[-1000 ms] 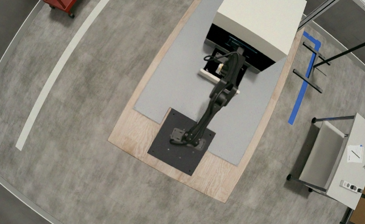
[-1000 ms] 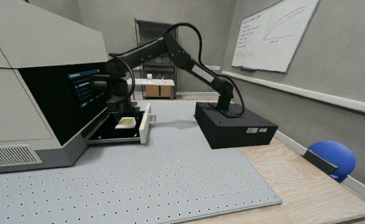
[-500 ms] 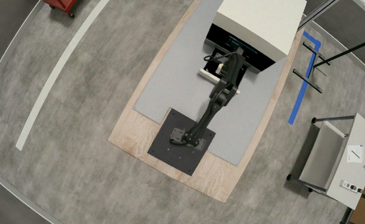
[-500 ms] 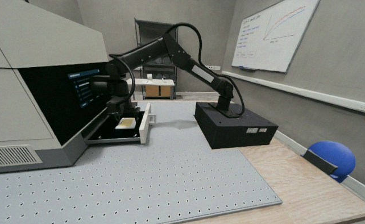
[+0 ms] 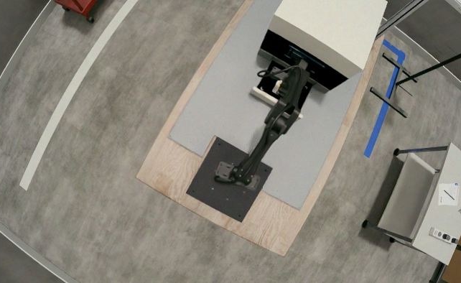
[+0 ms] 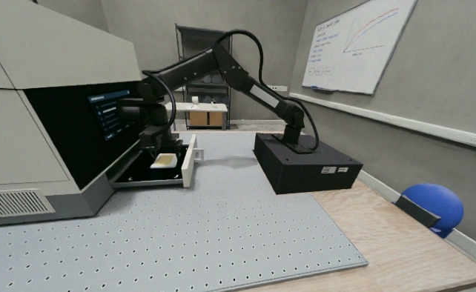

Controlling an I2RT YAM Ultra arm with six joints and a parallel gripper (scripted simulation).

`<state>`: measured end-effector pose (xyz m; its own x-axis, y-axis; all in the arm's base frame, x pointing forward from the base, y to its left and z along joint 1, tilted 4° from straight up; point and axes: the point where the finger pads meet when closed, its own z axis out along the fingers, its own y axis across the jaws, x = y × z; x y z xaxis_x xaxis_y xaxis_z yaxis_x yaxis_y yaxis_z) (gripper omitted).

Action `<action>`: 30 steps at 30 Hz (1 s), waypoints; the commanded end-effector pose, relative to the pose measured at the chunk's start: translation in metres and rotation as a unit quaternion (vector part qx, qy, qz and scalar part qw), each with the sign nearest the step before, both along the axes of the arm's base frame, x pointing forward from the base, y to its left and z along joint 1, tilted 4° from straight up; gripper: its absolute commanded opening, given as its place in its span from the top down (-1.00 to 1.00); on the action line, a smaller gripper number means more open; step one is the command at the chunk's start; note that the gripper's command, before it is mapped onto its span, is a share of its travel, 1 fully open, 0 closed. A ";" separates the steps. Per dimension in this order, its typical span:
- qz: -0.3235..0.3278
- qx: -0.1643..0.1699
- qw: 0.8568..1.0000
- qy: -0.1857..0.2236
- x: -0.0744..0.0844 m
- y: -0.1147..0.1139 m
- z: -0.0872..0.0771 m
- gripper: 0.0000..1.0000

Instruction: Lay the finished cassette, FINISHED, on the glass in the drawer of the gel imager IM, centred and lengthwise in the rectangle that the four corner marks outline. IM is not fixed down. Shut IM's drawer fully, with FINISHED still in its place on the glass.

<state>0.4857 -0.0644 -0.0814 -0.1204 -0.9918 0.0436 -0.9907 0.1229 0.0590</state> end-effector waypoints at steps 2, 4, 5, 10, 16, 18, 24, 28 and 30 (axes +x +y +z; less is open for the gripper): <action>0.005 0.005 1.000 -0.018 0.009 0.011 0.013 1.00; 0.005 0.005 1.000 -0.018 0.009 0.012 0.014 1.00; 0.005 0.005 1.000 -0.018 0.009 0.012 0.014 1.00; 0.005 0.005 1.000 -0.018 0.008 0.011 0.015 1.00; 0.003 0.001 1.000 -0.014 0.007 0.005 0.010 1.00; 0.003 0.001 1.000 -0.014 0.007 0.005 0.010 1.00; 0.003 0.001 1.000 -0.014 0.007 0.005 0.010 -0.83; 0.003 0.001 1.000 -0.014 0.007 0.005 0.010 -0.83; 0.003 0.001 1.000 -0.014 0.007 0.005 0.010 -0.83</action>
